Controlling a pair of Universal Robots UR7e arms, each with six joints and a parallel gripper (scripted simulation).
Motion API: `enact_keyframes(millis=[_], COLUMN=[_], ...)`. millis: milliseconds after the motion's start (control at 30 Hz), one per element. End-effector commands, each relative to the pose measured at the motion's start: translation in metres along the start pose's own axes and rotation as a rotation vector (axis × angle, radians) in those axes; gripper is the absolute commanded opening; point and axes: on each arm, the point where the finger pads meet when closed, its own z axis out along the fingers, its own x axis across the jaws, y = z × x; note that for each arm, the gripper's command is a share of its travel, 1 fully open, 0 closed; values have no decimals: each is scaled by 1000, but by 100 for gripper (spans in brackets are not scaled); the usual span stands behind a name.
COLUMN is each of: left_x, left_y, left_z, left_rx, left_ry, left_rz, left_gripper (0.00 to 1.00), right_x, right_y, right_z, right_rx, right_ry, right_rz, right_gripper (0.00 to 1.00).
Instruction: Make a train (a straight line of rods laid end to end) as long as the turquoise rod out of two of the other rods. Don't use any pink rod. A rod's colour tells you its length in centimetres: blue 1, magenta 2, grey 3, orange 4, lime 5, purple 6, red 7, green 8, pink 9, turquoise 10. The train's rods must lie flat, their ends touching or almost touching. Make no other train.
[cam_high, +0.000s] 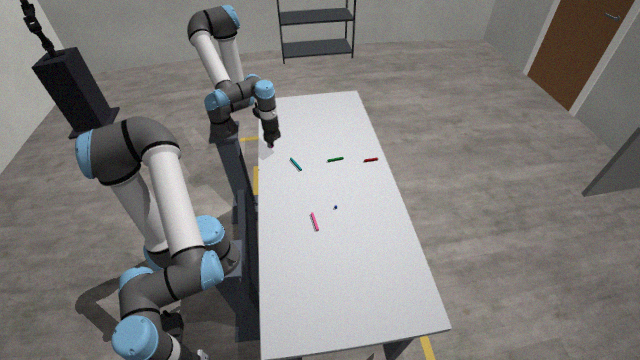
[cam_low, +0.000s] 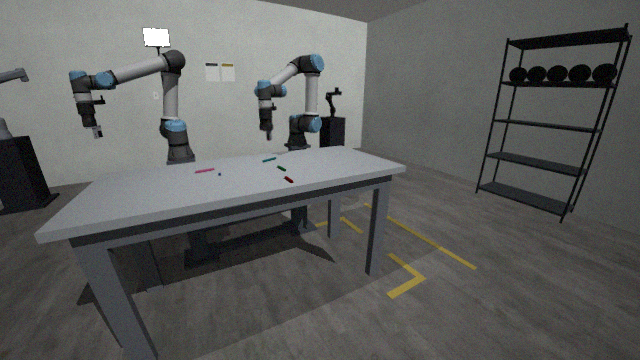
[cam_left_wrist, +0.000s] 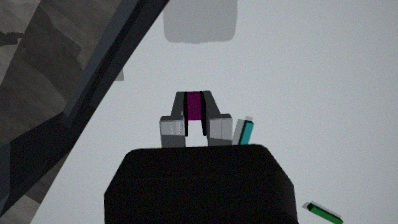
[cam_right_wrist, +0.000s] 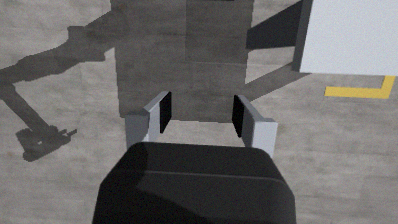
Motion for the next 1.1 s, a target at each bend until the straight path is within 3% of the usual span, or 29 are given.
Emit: enact_keyframes(millis=[0, 167, 633, 1067], left_x=[0, 0, -1, -1], left_y=[1, 1, 3, 3], left_z=[4, 12, 70, 85], left_rx=[-1, -1, -1, -1], left_ry=[0, 0, 0, 0], left_rz=[0, 0, 0, 0], left_gripper=[24, 24, 24, 24], right_x=[0, 0, 0, 0], right_y=[0, 0, 0, 0], right_z=[0, 0, 0, 0], right_rx=[-1, -1, -1, -1], right_ry=[0, 0, 0, 0], right_rz=[0, 0, 0, 0], right_gripper=[100, 100, 100, 100])
